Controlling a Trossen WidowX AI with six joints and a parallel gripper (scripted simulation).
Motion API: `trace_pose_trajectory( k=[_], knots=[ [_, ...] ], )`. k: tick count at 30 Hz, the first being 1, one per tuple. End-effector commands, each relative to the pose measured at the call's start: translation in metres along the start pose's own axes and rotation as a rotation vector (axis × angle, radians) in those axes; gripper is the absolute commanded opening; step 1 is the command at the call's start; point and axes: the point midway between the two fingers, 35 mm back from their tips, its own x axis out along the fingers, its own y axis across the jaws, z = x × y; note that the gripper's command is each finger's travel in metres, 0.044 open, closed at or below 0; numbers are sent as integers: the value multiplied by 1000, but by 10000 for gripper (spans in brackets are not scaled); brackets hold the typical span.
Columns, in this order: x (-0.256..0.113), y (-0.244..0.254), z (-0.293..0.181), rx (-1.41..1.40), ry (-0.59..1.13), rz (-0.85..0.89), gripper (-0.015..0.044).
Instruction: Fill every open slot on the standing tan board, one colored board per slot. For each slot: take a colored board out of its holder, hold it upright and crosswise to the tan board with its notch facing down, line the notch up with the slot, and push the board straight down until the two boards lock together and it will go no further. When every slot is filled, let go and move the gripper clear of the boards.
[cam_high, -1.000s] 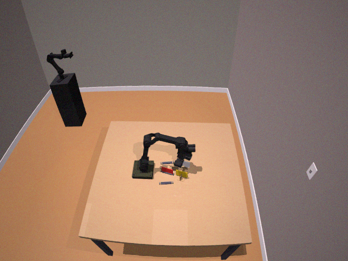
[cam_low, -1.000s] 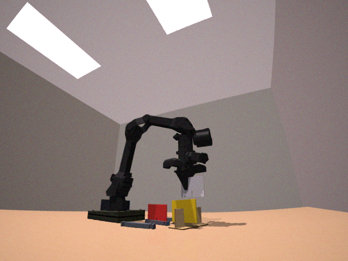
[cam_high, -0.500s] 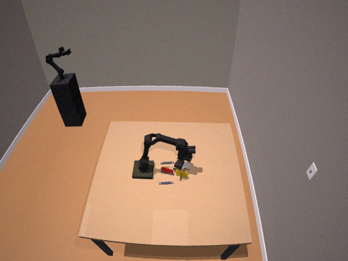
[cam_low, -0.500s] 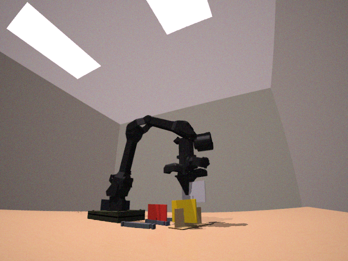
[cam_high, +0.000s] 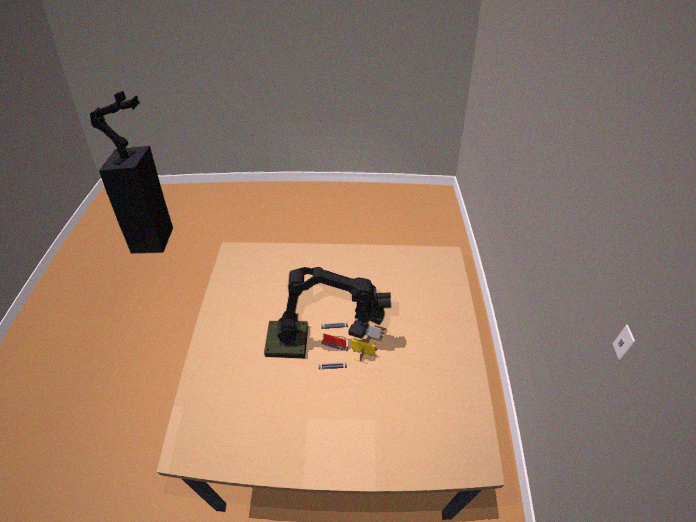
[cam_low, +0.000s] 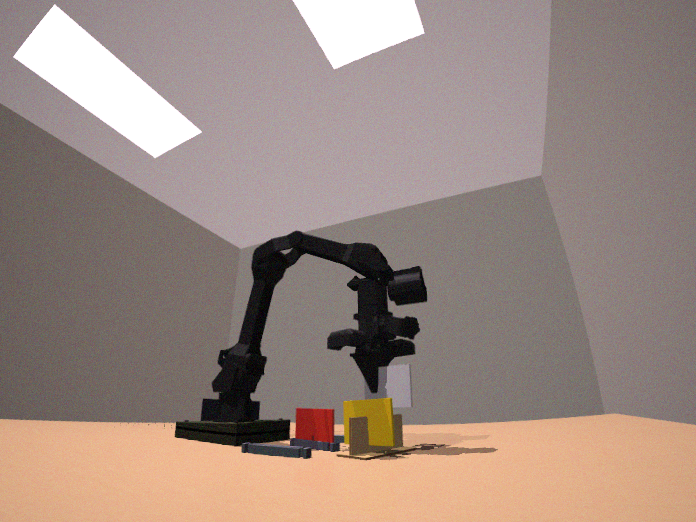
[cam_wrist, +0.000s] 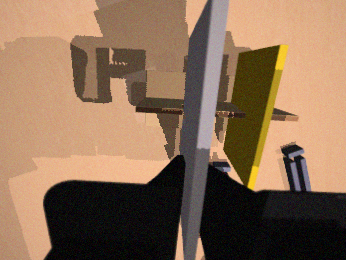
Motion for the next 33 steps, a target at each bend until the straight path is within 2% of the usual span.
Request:
trace_pose_trajectory(
  k=[1, 33],
  knots=[
    [4, -1, -1, -3, 3, -5, 0],
    [17, -1, -1, -3, 3, -5, 0]
  ],
)
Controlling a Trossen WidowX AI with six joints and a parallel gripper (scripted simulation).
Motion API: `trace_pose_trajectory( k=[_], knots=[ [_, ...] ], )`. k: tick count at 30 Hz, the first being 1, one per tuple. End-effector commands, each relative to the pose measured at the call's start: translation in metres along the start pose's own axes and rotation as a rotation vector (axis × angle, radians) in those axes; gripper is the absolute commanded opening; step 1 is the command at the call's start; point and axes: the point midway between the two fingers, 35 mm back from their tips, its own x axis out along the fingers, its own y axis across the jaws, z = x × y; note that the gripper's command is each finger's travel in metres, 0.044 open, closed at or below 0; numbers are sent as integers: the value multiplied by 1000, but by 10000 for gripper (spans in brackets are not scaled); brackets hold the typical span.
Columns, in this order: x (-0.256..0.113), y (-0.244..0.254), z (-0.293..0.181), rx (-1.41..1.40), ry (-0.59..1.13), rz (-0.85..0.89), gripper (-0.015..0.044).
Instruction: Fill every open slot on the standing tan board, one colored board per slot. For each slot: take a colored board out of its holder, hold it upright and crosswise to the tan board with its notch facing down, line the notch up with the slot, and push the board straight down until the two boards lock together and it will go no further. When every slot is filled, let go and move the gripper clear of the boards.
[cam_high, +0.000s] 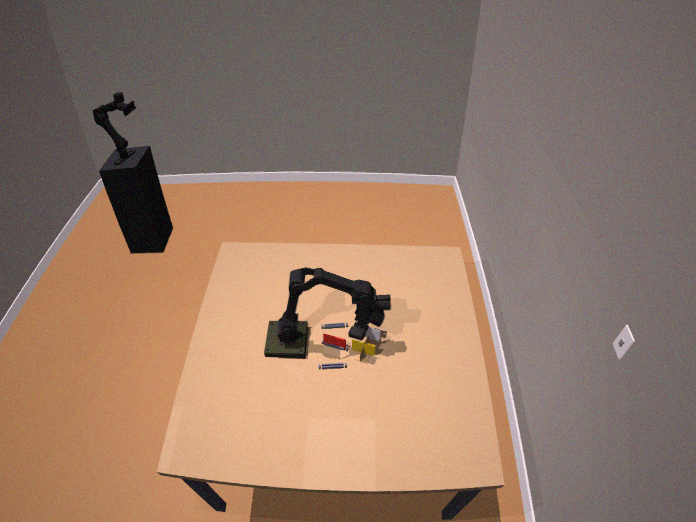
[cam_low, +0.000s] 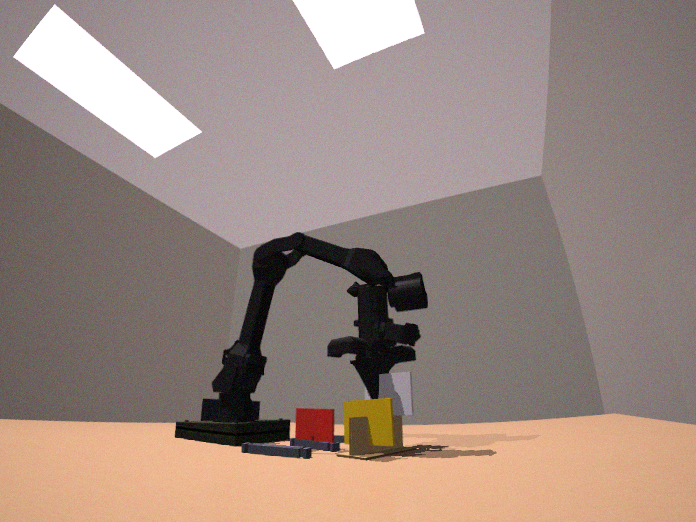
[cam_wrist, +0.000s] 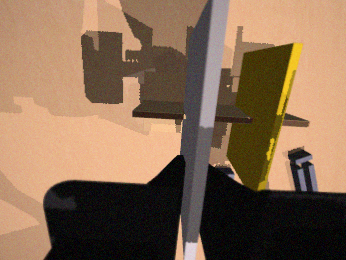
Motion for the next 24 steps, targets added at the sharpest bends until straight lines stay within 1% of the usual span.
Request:
trace_pose_trajectory(
  k=[1, 24],
  knots=[
    [3, -1, -2, -3, 5, -5, 0],
    [3, -1, -3, 12, 5, -5, 0]
  ],
)
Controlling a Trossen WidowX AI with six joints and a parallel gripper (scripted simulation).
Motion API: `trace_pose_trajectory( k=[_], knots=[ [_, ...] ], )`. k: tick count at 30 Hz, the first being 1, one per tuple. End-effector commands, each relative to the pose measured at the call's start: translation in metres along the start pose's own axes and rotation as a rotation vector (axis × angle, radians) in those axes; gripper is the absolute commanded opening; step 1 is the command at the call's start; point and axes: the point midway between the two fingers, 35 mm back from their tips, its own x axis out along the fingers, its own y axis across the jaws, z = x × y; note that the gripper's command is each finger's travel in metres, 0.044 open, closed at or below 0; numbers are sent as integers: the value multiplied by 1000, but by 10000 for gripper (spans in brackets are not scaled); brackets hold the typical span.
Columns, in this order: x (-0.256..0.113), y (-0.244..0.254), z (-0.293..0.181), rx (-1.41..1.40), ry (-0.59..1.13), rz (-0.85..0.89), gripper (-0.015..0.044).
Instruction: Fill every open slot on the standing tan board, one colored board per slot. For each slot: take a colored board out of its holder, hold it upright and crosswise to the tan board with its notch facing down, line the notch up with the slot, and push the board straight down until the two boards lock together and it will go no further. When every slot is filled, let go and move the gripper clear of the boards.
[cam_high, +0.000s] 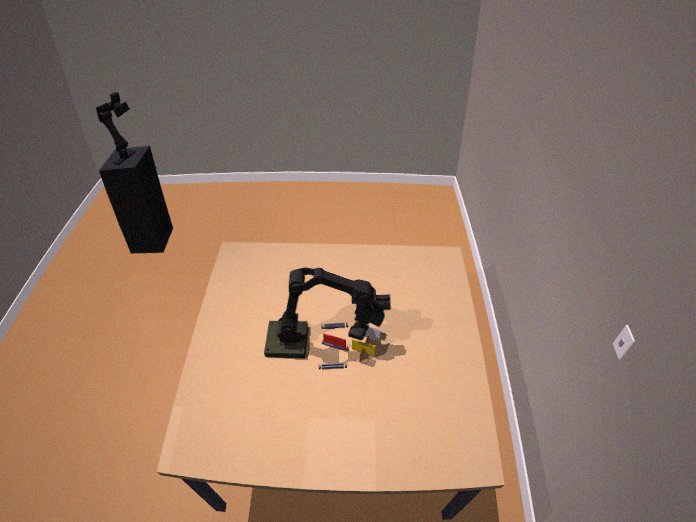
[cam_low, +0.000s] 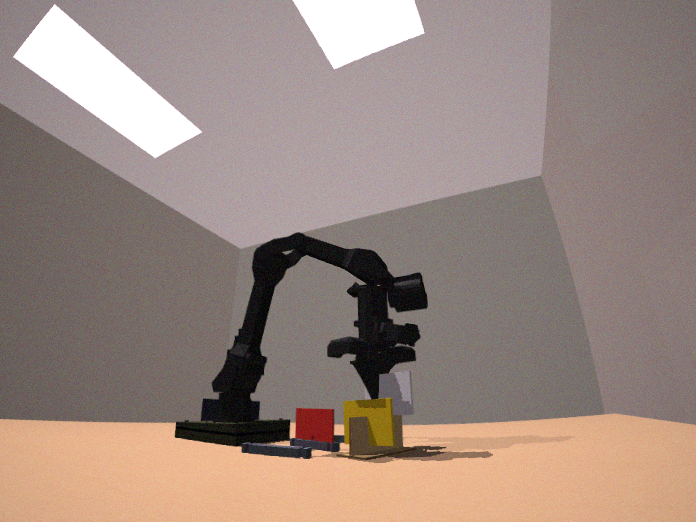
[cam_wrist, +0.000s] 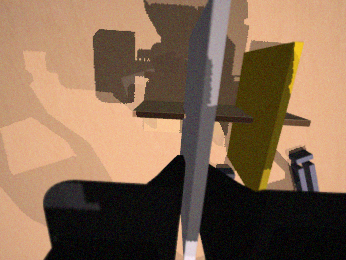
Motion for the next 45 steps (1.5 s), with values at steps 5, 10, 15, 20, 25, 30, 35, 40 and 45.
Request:
trace_pose_trajectory(
  k=[5, 10, 15, 20, 25, 30, 35, 40, 45],
  knots=[
    [2, -2, -1, 9, 7, -3, 0],
    [3, -2, -1, -4, 7, -3, 0],
    [5, -1, -1, -7, 7, -3, 0],
    [7, -1, -1, -7, 7, -3, 0],
    [9, -1, -1, -7, 7, -3, 0],
    [11, -1, -1, -7, 7, -3, 0],
    [13, -1, -1, -7, 7, -3, 0],
    [15, -1, -1, -7, 8, -3, 0],
    [17, -1, -1, -7, 8, -3, 0]
  ],
)
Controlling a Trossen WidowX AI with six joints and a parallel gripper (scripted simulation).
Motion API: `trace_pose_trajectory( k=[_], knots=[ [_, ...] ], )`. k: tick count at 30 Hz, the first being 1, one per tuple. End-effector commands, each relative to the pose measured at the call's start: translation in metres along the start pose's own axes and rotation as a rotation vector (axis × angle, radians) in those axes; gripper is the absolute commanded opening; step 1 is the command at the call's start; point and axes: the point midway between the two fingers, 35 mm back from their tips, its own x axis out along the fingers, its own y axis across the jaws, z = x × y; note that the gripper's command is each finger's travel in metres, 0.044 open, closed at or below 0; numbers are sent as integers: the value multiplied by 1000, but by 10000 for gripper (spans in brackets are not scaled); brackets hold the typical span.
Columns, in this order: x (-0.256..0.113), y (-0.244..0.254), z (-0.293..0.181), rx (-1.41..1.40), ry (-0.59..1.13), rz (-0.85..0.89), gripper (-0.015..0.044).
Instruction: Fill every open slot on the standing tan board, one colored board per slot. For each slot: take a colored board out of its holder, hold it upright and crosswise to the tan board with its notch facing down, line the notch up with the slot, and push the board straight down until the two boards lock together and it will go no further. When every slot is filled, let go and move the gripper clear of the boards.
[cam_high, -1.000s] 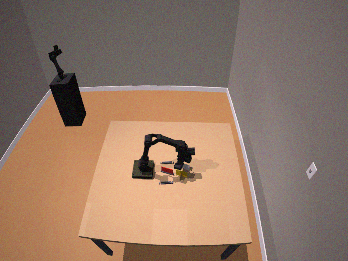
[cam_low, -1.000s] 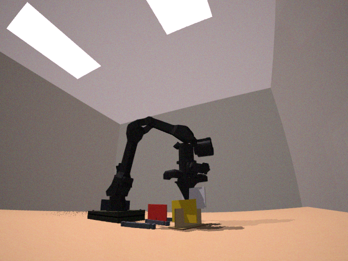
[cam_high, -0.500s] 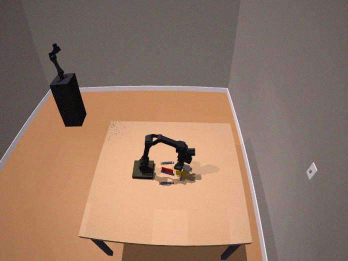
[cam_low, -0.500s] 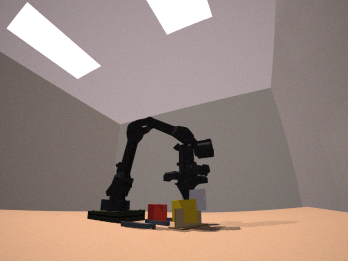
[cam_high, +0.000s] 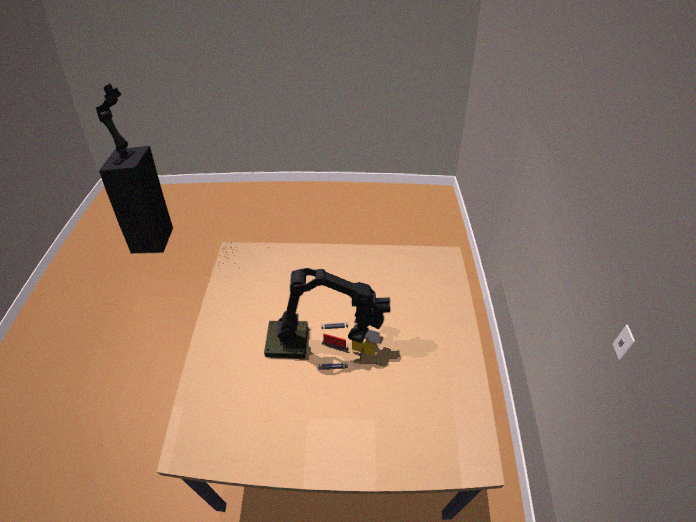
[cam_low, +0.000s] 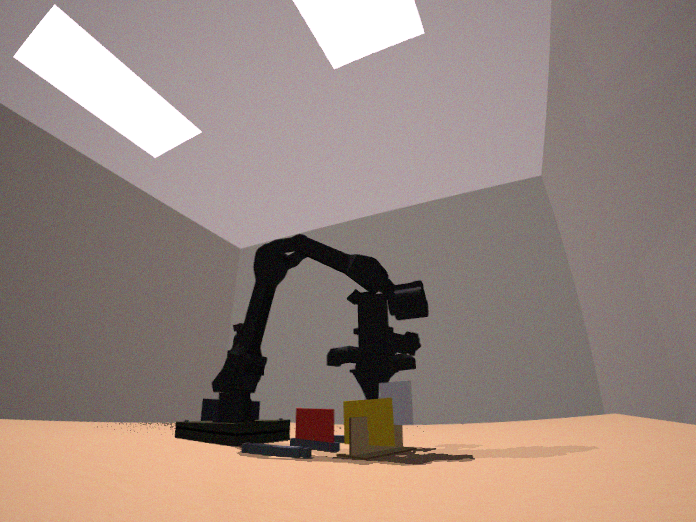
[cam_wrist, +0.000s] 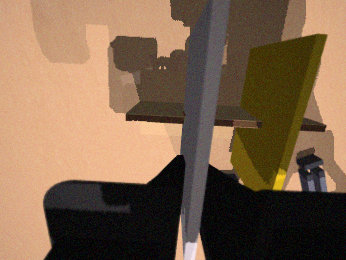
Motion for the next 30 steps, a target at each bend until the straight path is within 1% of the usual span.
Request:
trace_pose_trajectory(
  k=[1, 30],
  knots=[
    [3, 0, -1, -4, 3, -2, 0],
    [9, -1, -1, -11, 3, -2, 0]
  ],
)
